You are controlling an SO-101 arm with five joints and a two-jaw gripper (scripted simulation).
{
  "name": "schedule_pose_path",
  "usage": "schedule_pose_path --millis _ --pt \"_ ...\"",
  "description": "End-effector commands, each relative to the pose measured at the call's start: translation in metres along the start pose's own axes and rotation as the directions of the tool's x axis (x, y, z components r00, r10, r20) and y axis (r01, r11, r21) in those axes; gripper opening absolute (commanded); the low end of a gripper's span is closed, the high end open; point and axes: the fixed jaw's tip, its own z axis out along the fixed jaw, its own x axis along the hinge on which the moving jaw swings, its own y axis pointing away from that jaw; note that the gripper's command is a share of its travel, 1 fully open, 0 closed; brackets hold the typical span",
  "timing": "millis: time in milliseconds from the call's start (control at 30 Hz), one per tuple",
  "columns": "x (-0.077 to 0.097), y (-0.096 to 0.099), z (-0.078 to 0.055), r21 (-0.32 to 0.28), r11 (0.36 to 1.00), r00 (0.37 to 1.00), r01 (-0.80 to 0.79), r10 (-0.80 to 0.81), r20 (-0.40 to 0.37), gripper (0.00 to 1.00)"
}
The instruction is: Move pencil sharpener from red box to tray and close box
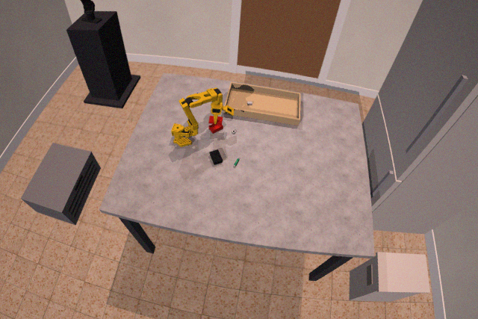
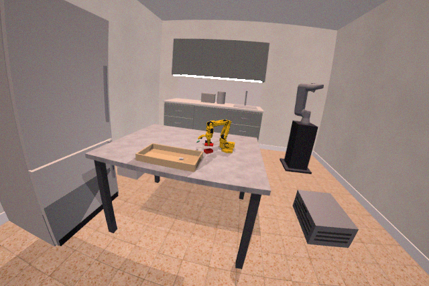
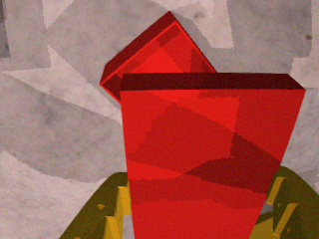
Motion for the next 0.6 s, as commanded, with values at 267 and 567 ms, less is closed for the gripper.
schedule_pose_path --millis 267,567 --pt "-0.0013 0.0031 -0.0053 -0.026 0.999 0.999 0.02 -0.019 0.038 0.24" --pt "-0.0002 0.003 -0.0053 -0.024 0.997 0.997 0.072 -0.071 0.039 0.24"
